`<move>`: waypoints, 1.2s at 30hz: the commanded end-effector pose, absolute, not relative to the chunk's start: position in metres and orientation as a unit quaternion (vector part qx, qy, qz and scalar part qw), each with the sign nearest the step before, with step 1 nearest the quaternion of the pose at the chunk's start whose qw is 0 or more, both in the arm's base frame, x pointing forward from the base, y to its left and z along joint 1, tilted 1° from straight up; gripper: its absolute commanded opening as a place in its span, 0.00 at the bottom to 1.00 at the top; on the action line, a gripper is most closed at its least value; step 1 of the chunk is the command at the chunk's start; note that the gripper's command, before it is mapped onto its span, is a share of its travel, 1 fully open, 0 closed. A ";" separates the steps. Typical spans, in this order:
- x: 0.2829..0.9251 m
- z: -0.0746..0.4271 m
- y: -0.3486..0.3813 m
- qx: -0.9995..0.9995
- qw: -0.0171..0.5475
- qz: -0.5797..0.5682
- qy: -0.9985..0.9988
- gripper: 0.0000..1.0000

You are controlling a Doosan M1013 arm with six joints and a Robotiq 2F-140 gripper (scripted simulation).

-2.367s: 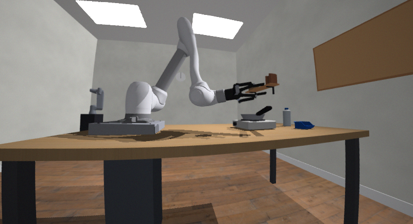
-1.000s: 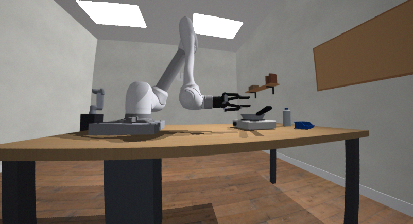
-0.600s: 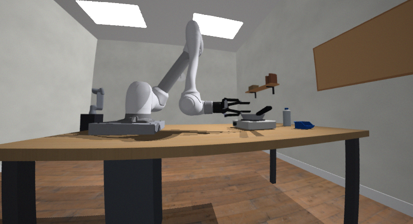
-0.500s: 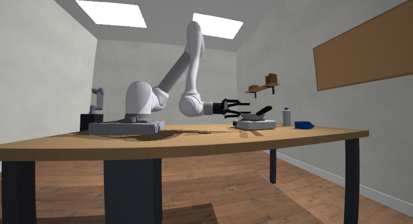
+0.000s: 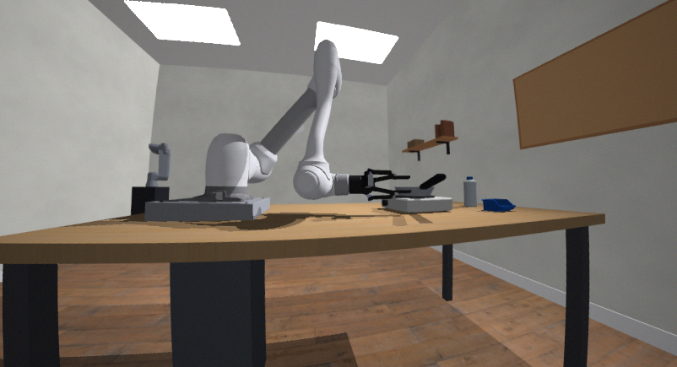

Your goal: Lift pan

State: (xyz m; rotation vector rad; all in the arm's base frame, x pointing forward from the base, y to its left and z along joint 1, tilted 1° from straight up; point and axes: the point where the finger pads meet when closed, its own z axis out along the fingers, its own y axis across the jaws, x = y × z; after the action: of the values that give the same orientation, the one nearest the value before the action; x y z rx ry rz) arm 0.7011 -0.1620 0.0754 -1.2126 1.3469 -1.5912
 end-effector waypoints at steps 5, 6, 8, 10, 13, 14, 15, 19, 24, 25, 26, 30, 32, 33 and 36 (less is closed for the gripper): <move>0.701 0.073 -0.162 -0.469 0.357 -0.617 0.521 0.41; 0.701 0.073 -0.162 -0.469 0.357 -0.617 0.521 0.41; 0.701 0.073 -0.162 -0.469 0.357 -0.617 0.521 0.41; 0.701 0.073 -0.162 -0.469 0.357 -0.617 0.521 0.41; 0.701 0.073 -0.162 -0.469 0.357 -0.617 0.521 0.41; 0.701 0.073 -0.162 -0.469 0.357 -0.617 0.521 0.41; 0.701 0.073 -0.162 -0.469 0.357 -0.617 0.521 0.41; 0.702 0.073 -0.162 -0.469 0.357 -0.617 0.521 0.41; 0.703 0.073 -0.163 -0.469 0.357 -0.617 0.521 0.41; 0.703 0.073 -0.163 -0.469 0.357 -0.617 0.521 0.41; 0.703 0.073 -0.163 -0.469 0.357 -0.617 0.521 0.41; 0.705 0.073 -0.163 -0.469 0.357 -0.617 0.521 0.41; 0.706 0.073 -0.164 -0.469 0.357 -0.617 0.521 0.41; 0.707 0.073 -0.164 -0.469 0.357 -0.617 0.521 0.41; 0.708 0.073 -0.164 -0.469 0.357 -0.617 0.521 0.41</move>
State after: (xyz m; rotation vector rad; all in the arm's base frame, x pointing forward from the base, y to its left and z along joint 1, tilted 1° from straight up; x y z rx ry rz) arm 0.7069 -0.1639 0.0728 -1.2125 1.3468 -1.5913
